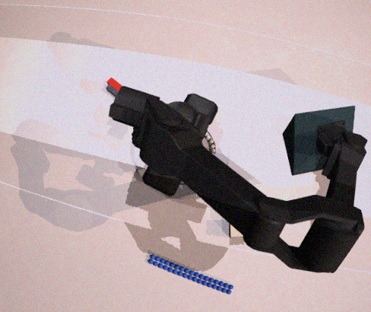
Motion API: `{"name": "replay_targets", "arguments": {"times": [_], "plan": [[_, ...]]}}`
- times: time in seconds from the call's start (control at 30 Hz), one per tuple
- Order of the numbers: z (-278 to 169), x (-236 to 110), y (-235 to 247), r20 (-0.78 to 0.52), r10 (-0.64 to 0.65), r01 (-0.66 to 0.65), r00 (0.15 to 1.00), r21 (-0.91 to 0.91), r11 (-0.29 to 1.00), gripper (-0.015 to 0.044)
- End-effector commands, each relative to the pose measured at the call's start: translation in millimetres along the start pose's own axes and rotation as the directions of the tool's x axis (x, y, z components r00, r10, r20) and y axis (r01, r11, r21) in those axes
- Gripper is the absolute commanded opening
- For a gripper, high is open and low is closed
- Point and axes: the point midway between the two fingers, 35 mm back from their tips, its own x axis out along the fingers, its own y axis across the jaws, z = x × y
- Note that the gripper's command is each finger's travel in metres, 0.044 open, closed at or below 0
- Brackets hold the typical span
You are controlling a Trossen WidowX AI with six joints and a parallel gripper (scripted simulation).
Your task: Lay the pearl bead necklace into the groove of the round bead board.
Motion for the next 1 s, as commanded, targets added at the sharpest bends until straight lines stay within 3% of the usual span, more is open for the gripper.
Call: {"name": "replay_targets", "arguments": {"times": [0.0, 0.17, 0.97], "plan": [[-10, -12, -50, -0.010, -0.011, 0.002, 1.000, -0.622, 0.783, 0.0120], [-13, -14, -58, -0.012, -0.009, -0.004, 1.000, -0.757, 0.654, 0.0120], [-12, -6, -58, -0.007, -0.009, 0.001, 1.000, -0.760, 0.650, 0.0120]]}}
